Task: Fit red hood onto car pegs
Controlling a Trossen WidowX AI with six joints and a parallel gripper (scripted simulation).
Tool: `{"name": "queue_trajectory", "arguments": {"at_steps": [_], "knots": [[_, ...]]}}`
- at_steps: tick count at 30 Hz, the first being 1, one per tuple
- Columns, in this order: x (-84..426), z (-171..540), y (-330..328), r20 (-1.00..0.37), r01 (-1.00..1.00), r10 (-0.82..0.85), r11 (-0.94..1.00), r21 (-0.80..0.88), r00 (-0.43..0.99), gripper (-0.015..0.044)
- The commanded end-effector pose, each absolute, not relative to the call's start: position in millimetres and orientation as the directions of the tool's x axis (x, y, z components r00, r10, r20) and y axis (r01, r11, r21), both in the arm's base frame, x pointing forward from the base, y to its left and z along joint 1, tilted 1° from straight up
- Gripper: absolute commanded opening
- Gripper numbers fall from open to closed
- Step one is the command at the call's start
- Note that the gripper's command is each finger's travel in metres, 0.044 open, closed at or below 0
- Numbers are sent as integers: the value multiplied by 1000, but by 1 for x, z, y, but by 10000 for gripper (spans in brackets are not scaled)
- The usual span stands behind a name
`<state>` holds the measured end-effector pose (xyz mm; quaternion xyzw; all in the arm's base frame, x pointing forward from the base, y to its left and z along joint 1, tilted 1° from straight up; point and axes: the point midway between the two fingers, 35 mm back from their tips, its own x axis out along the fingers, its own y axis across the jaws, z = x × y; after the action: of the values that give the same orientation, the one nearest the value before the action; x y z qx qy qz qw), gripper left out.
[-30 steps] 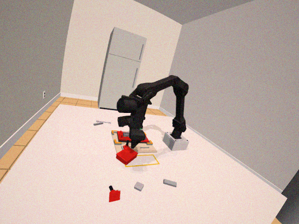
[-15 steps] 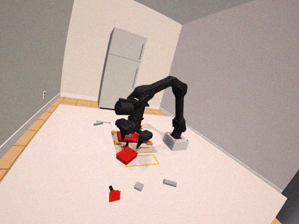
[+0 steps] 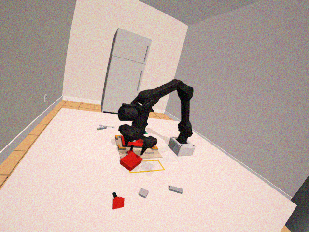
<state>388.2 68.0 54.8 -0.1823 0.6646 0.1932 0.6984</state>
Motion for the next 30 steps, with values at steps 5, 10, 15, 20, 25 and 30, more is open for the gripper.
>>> {"name": "queue_trajectory", "arguments": {"at_steps": [5,10,15,20,25,30], "knots": [[387,47,68,-999,-515,30,857,7,35,440],[388,43,68,-999,-515,30,857,7,35,440],[388,40,68,-999,-515,30,857,7,35,440],[388,36,68,-999,-515,30,857,7,35,440],[389,32,68,-999,-515,30,857,7,35,440],[389,29,68,-999,-515,30,857,7,35,440]]}}
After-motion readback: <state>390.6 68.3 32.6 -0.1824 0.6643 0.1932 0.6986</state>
